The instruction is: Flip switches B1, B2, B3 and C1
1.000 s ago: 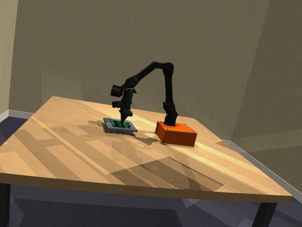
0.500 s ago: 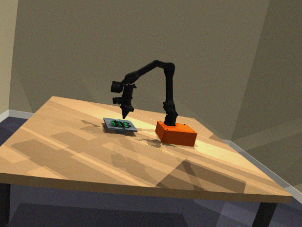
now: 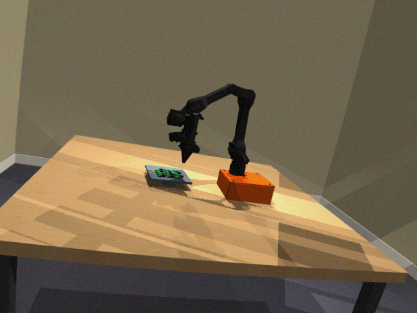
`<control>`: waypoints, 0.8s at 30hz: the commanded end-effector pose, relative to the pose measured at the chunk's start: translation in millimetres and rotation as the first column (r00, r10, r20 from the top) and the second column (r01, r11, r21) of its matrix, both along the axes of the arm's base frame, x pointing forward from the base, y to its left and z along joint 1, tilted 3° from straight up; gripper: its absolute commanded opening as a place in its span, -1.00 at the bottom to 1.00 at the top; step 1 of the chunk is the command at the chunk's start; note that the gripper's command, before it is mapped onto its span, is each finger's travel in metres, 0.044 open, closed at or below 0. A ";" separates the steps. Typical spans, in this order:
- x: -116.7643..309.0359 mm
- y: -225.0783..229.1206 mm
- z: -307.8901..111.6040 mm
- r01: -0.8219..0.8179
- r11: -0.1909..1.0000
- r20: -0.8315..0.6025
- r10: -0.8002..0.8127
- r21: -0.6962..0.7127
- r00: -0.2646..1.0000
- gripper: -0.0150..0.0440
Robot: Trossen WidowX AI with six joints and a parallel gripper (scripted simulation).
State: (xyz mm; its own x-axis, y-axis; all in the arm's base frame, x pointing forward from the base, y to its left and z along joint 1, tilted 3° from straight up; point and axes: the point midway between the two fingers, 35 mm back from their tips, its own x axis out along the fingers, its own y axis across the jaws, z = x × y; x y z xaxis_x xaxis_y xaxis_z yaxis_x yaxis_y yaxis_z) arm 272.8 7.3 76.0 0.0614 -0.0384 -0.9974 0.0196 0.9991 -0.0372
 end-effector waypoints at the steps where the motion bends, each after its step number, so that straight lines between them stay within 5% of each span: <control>1: -2.3 -1.0 -16.6 0.020 1.000 0.011 -0.020 -0.001 1.000 -0.49; 24: -1.2 -2.7 -57.0 0.019 1.000 0.024 -0.019 -0.001 1.000 -0.49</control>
